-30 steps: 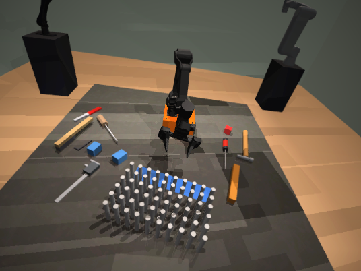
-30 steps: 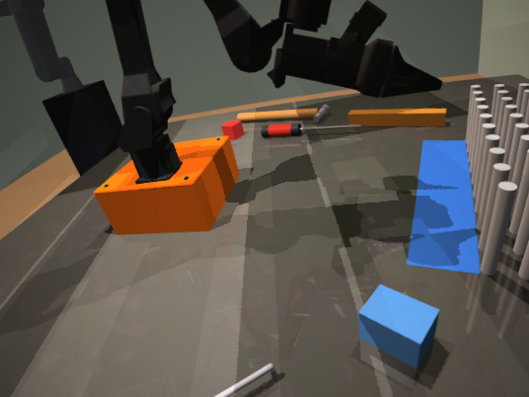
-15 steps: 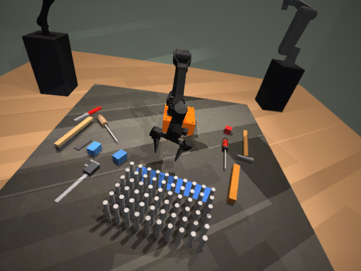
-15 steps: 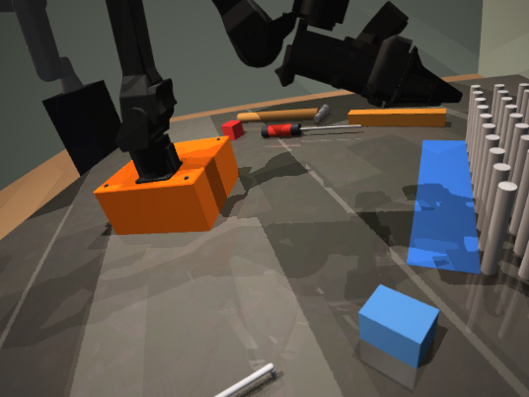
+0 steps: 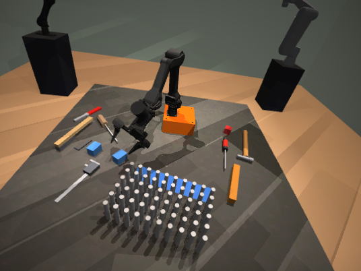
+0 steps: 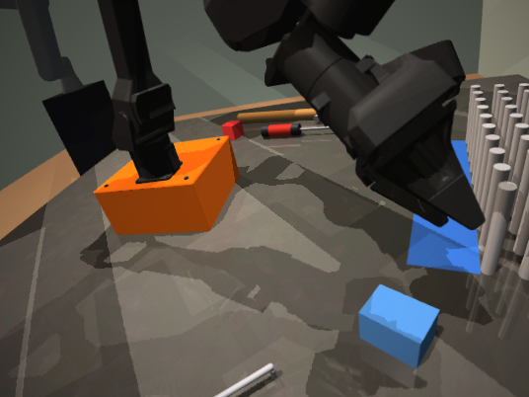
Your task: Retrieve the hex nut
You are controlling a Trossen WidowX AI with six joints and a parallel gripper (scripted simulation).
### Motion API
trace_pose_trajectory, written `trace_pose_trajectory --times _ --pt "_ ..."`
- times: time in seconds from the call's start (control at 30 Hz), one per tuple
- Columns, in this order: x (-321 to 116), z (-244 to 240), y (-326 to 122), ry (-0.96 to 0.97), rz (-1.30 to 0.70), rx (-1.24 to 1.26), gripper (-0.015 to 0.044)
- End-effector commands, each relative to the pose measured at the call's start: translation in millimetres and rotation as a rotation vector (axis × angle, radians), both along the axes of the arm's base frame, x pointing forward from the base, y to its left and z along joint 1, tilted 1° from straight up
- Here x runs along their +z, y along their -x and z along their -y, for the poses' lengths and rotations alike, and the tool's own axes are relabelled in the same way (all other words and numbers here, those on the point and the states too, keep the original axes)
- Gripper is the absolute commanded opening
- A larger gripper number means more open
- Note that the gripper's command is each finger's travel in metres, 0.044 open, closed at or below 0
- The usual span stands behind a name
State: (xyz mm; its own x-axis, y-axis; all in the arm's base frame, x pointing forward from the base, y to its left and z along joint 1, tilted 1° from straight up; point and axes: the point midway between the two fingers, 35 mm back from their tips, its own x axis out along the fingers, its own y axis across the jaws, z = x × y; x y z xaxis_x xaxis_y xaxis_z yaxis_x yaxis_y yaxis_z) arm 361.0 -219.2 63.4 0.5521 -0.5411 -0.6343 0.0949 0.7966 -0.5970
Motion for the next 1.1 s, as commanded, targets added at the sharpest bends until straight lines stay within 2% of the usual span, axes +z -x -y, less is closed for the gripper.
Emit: trace_pose_trajectory --times 0.0,0.33,0.67,1.07 --pt "-10.8 55.9 38.9 0.001 -0.221 -0.018 0.0440" --pt "-31.1 149.4 150.2 -0.156 -0.632 0.147 0.0440" --pt "-38.5 182.4 277.7 -0.405 -0.765 0.460 0.0440" --pt "-38.4 182.6 284.9 -0.418 -0.764 0.481 0.0440"
